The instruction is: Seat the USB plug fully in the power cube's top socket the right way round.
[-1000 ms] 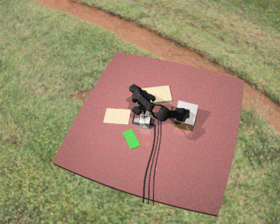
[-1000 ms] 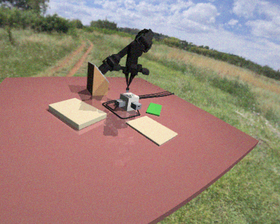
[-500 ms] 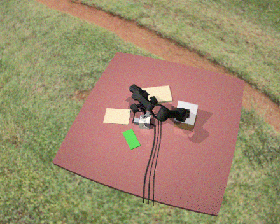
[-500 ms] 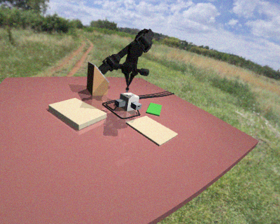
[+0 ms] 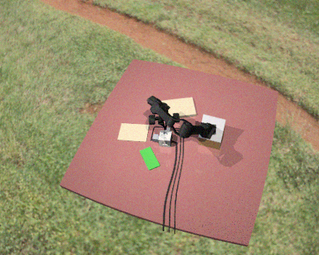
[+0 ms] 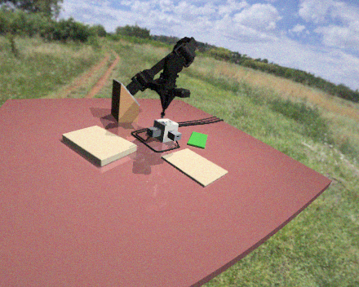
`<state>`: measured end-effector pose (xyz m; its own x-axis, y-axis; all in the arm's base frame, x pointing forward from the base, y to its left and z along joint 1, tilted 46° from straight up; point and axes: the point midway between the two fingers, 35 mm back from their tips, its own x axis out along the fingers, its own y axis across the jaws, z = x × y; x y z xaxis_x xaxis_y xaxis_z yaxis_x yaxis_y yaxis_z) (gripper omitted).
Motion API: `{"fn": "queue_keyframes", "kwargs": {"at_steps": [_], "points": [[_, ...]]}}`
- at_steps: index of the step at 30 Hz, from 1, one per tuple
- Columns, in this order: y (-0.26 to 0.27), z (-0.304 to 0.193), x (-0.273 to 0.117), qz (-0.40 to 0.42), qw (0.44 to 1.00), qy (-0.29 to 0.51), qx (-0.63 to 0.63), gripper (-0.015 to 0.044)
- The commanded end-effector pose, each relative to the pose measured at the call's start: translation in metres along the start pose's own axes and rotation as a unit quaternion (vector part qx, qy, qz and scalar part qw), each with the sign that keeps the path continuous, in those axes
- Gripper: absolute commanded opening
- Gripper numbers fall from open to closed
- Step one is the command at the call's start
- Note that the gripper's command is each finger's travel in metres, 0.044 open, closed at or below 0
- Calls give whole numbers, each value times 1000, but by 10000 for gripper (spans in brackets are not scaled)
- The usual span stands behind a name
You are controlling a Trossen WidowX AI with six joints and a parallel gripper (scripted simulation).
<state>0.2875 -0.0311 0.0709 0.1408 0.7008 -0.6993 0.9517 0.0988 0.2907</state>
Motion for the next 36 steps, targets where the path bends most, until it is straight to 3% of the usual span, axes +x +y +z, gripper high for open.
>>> {"fn": "queue_keyframes", "kwargs": {"at_steps": [1,36], "points": [[0,0,0,0,998,0,64,0],[0,-1,2,1,995,7,95,0]]}}
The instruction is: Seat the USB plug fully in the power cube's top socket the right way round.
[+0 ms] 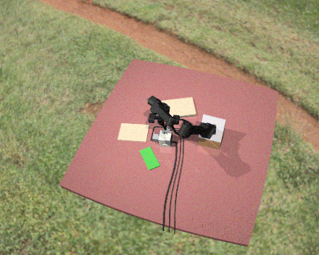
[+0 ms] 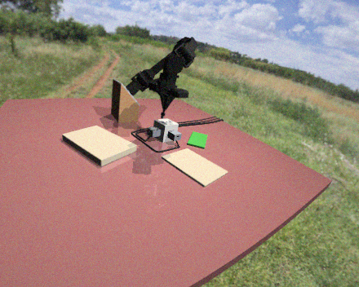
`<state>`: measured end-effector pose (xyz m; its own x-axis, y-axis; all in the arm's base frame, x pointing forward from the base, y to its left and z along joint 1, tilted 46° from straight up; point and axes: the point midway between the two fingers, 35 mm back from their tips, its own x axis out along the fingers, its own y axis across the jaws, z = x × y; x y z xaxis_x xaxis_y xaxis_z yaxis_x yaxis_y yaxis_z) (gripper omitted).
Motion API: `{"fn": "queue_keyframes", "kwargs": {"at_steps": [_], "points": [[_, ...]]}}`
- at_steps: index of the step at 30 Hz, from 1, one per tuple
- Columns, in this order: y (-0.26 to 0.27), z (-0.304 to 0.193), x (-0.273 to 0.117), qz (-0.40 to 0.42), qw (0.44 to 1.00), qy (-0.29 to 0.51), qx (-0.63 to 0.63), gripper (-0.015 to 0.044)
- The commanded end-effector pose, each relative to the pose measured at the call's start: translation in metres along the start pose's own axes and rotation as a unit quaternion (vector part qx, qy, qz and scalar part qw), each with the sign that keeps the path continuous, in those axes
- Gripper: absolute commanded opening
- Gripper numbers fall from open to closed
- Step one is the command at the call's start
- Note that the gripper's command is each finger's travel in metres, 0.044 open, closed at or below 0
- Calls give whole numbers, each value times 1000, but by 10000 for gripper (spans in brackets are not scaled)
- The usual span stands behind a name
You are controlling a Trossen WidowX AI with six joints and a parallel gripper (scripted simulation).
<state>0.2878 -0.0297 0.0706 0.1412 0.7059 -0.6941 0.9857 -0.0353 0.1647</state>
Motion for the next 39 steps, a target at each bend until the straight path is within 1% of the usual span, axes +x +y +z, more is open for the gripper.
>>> {"fn": "queue_keyframes", "kwargs": {"at_steps": [1,39], "points": [[0,0,1,0,1000,4,1,0],[0,-3,6,1,1000,17,6,0]]}}
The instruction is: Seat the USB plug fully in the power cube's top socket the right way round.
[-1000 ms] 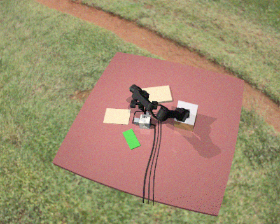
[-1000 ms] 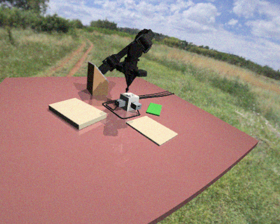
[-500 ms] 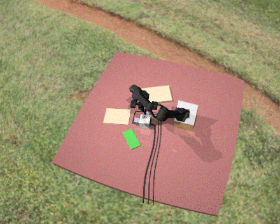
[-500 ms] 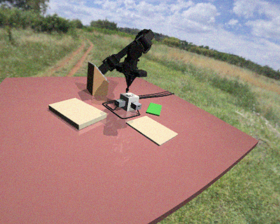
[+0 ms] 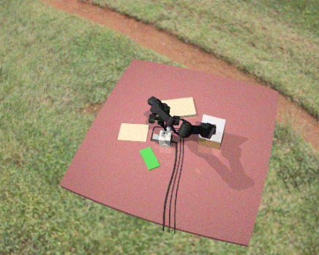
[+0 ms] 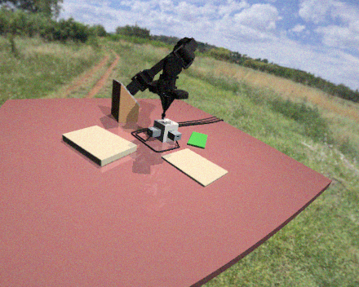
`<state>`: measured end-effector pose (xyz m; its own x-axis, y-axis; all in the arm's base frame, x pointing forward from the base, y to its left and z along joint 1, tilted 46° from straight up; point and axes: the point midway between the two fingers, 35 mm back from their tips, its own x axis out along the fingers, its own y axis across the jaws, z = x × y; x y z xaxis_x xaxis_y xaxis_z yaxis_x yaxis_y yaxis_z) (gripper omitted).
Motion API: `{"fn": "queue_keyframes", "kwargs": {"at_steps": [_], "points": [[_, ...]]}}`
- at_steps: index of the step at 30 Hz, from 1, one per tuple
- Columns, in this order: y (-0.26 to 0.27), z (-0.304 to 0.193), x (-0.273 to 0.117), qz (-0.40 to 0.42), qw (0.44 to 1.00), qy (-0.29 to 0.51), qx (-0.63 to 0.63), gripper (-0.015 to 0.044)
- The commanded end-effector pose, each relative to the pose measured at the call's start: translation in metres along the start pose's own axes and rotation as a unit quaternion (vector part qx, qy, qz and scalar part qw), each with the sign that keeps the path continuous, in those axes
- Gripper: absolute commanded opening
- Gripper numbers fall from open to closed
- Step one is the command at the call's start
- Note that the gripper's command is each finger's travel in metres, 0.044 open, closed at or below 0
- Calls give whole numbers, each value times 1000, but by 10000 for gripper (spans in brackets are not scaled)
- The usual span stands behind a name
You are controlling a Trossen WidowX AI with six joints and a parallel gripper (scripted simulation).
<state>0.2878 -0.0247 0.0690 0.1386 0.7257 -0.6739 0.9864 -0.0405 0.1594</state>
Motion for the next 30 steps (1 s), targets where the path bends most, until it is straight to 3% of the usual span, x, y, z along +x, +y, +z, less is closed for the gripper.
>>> {"fn": "queue_keyframes", "kwargs": {"at_steps": [1,30], "points": [[0,0,1,1,1000,3,2,0],[0,-2,5,1,1000,14,5,0]]}}
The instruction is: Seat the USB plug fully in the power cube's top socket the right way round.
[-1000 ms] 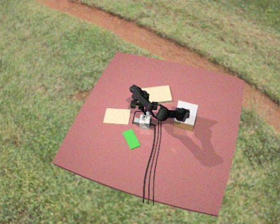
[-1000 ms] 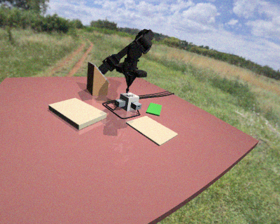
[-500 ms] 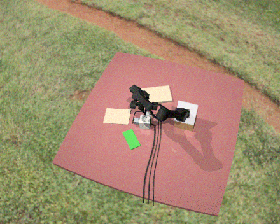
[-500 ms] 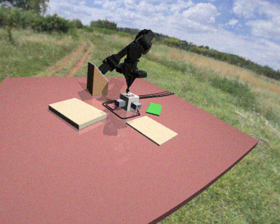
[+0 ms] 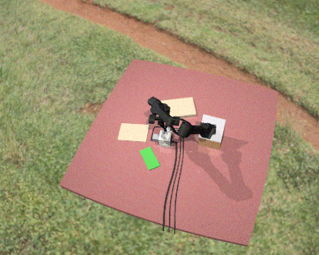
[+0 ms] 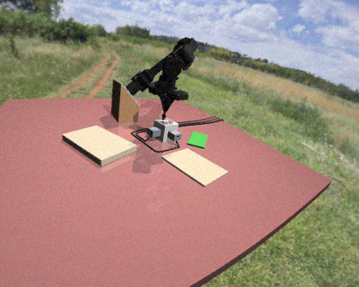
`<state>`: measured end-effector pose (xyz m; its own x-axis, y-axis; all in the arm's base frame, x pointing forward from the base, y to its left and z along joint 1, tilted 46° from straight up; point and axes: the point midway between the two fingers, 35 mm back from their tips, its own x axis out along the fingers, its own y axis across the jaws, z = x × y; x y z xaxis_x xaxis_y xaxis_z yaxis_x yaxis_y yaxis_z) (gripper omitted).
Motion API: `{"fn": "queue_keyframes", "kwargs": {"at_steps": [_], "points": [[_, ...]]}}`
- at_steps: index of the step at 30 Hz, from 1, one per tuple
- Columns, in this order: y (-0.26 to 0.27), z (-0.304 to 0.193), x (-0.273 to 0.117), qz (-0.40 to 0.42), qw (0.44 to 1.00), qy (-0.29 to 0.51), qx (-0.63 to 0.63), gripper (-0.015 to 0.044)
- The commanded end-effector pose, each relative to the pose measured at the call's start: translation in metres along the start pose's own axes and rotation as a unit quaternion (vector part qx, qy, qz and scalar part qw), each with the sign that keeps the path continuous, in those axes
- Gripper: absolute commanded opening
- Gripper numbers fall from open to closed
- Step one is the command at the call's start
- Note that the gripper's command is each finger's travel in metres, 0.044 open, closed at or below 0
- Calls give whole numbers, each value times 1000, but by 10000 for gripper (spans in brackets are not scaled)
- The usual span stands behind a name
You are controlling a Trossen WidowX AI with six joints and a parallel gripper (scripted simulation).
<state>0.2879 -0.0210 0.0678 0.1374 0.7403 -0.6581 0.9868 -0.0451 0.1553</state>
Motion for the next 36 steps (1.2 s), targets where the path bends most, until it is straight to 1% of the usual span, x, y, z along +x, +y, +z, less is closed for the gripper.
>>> {"fn": "queue_keyframes", "kwargs": {"at_steps": [1,36], "points": [[0,0,1,1,1000,3,3,0],[0,-2,5,1,1000,12,5,0]]}}
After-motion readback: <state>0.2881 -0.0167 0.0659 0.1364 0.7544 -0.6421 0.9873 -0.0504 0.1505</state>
